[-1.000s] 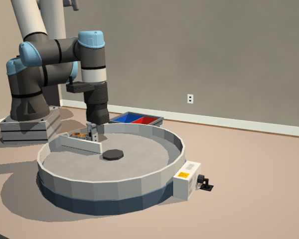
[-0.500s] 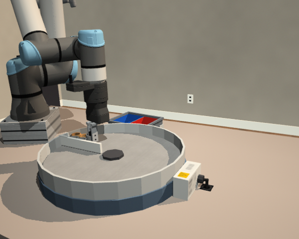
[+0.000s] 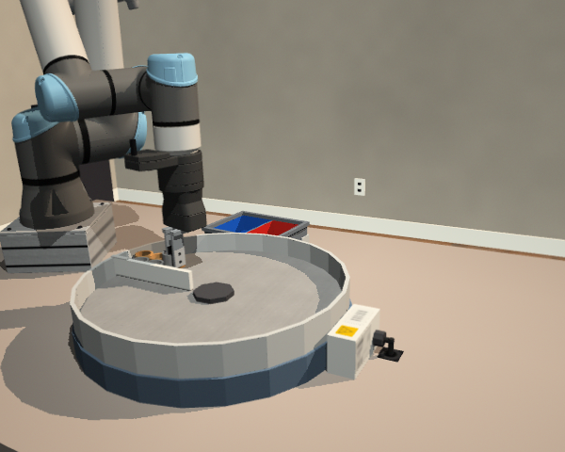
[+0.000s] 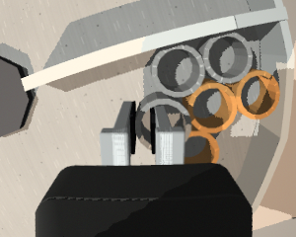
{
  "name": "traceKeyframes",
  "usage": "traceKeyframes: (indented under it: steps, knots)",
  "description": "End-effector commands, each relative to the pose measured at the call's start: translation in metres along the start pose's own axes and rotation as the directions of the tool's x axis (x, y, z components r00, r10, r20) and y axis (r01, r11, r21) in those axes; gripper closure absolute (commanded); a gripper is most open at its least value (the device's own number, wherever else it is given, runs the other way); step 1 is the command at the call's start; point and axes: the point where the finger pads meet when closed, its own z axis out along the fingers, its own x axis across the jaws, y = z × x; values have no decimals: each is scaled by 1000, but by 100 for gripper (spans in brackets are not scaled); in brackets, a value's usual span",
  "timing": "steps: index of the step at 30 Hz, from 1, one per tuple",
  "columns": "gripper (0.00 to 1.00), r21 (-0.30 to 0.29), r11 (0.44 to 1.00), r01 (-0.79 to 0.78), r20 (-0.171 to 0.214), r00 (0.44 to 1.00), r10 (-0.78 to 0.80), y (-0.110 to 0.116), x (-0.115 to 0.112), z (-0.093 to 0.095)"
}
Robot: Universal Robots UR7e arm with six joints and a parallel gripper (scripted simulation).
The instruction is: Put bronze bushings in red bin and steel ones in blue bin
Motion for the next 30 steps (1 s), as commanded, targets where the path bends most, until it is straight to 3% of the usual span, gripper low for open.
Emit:
traceKeyframes:
  steps: [1, 30]
  knots:
    - [100, 0, 1000, 0, 1, 1000, 0, 0, 0, -2]
    - [100, 0, 1000, 0, 1, 1000, 0, 0, 0, -10]
